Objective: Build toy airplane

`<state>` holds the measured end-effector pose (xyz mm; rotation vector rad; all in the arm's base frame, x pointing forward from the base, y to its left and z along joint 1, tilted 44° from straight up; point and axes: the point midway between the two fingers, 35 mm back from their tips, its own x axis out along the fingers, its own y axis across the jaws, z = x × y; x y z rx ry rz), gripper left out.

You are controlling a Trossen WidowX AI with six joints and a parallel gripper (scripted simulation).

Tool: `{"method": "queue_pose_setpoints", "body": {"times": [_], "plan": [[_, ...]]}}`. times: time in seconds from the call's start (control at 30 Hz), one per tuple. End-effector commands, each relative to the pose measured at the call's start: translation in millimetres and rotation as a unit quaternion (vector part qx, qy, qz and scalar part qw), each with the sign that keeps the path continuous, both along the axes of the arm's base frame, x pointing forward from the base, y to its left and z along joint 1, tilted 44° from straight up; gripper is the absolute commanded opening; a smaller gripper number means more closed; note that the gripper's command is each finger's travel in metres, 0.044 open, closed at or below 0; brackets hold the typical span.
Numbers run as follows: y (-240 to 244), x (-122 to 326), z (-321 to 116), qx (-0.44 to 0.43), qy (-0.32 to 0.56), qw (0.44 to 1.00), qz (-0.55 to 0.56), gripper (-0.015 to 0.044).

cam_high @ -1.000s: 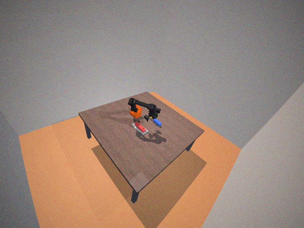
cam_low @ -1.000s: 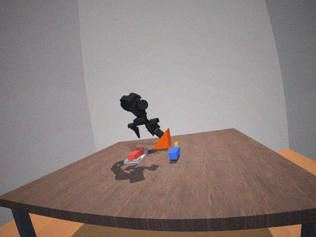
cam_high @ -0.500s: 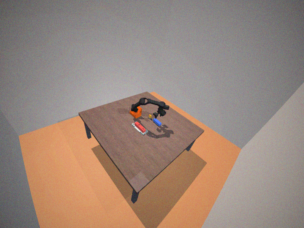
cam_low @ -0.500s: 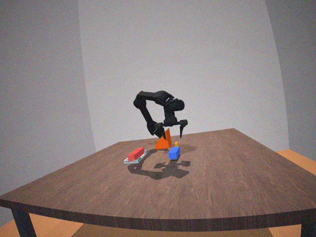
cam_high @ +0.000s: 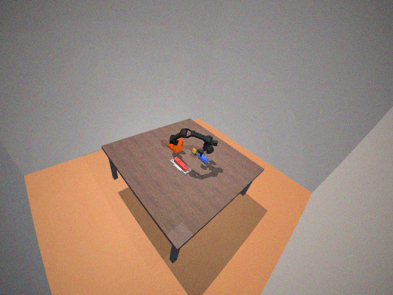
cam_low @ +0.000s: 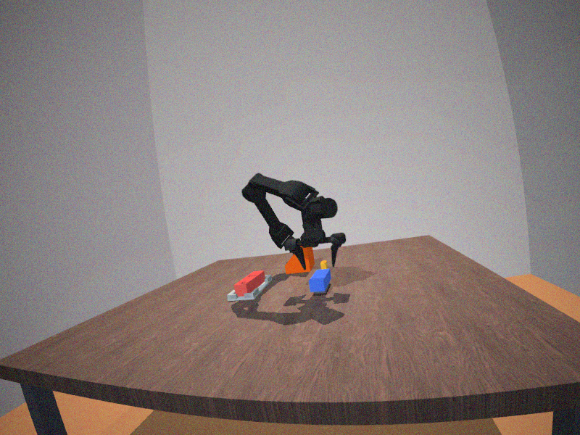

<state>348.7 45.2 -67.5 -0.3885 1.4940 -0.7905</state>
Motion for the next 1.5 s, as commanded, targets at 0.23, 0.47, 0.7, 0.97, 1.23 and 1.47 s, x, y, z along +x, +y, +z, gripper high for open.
{"method": "queue_pose_setpoints", "body": {"times": [0.23,0.47,0.7,0.97,1.23,1.47], "plan": [[-13,-2,-13,-0.003,0.003,1.000,0.003,0.0440],[-21,-3,-22,-0.003,0.003,1.000,0.003,0.0440],[-29,-5,-30,-0.004,0.003,1.000,0.003,0.0440],[-32,-5,-34,-0.004,0.003,1.000,0.003,0.0361],[-32,-5,-34,-0.004,0.003,1.000,0.003,0.0190],[-32,-5,-33,-0.004,0.002,1.000,0.003,0.0105]]}}
